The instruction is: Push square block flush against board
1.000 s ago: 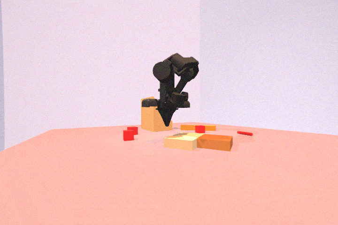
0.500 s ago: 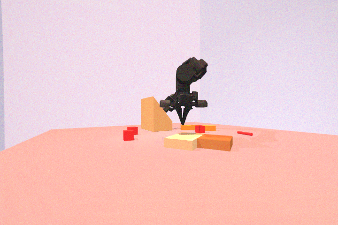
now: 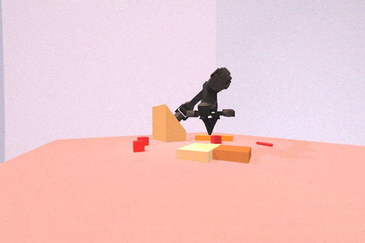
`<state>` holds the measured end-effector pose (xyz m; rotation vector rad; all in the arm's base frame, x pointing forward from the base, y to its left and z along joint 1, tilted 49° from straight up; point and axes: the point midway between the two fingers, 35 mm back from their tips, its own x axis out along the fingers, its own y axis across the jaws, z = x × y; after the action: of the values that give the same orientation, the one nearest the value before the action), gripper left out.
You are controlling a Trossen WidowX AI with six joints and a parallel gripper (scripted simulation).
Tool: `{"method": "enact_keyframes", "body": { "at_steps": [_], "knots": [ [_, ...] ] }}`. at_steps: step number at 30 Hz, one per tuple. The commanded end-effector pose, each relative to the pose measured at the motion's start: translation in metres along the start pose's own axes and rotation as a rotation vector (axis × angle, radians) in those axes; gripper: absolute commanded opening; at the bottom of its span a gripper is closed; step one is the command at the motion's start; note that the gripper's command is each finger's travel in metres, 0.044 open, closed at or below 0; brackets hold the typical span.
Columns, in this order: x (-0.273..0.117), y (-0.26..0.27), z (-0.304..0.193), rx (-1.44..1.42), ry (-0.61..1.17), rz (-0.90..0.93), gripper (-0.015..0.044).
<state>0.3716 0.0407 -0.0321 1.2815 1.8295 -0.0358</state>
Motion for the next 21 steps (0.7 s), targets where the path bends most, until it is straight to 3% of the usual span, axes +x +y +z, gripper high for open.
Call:
{"method": "enact_keyframes", "body": {
  "at_steps": [1, 4, 9, 21],
  "knots": [
    [0.001, 0.002, -0.006, 0.053, 0.002, 0.005, 0.0],
    [0.004, 0.002, -0.006, 0.053, 0.002, 0.005, 0.0],
    [0.056, 0.003, -0.007, 0.053, 0.004, 0.006, 0.0],
    [0.056, 0.003, 0.004, 0.052, 0.003, 0.006, 0.0]
  ]
}}
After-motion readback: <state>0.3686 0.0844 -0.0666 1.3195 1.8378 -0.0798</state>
